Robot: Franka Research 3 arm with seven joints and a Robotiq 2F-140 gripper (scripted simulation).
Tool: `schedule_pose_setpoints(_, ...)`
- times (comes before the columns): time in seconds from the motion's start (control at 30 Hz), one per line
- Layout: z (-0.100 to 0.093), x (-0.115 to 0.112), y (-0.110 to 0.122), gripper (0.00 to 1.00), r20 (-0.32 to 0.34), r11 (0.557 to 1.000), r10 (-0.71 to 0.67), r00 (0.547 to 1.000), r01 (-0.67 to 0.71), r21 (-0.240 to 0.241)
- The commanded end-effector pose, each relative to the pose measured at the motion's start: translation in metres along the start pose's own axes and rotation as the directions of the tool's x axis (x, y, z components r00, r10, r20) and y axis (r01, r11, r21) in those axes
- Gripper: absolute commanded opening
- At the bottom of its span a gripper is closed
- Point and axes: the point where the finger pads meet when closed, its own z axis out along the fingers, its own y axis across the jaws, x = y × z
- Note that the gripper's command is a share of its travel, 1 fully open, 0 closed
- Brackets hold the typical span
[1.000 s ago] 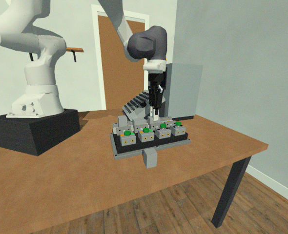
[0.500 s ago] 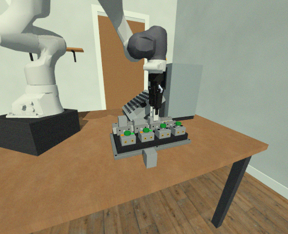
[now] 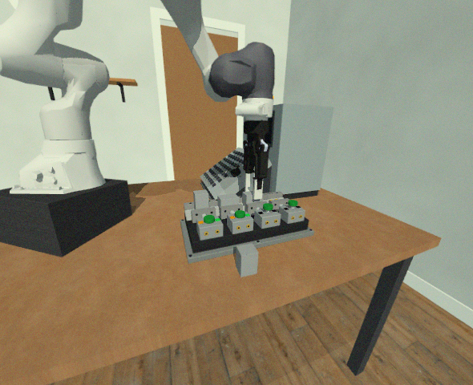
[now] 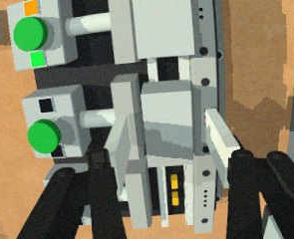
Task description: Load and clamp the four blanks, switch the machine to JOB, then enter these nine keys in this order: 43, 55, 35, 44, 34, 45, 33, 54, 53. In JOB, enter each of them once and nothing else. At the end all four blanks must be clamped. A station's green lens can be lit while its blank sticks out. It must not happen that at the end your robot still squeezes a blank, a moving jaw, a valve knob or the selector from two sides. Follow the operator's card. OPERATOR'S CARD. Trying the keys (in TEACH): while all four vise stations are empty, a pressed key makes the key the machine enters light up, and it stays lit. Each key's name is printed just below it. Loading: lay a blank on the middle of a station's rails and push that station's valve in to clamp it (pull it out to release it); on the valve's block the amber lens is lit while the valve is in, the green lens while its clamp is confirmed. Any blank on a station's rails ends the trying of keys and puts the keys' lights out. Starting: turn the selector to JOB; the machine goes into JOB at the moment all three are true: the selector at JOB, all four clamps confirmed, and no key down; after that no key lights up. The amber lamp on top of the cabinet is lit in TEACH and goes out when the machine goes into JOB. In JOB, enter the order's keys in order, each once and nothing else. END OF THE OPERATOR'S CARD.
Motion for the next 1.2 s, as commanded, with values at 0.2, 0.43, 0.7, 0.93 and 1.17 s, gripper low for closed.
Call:
schedule_pose_setpoints(0.2, -0.0004, -0.0015, -0.0007, 0.40, 0.004, 1.000, 0.007, 1.000, -0.007, 0.002)
schedule_pose_setpoints(0.43, -0.0004, -0.0015, -0.0007, 0.40, 0.004, 1.000, 0.007, 1.000, -0.007, 0.002)
schedule_pose_setpoints(0.7, -0.0004, -0.0015, -0.0007, 0.40, 0.004, 1.000, 0.007, 1.000, -0.007, 0.002)
schedule_pose_setpoints(0.93, -0.0008, -0.0015, -0.0007, 0.40, 0.004, 1.000, 0.007, 1.000, -0.007, 0.002)
schedule_pose_setpoints(1.17, -0.0101, -0.0014, -0.0007, 0.40, 0.004, 1.000, 0.007, 1.000, -0.007, 0.002)
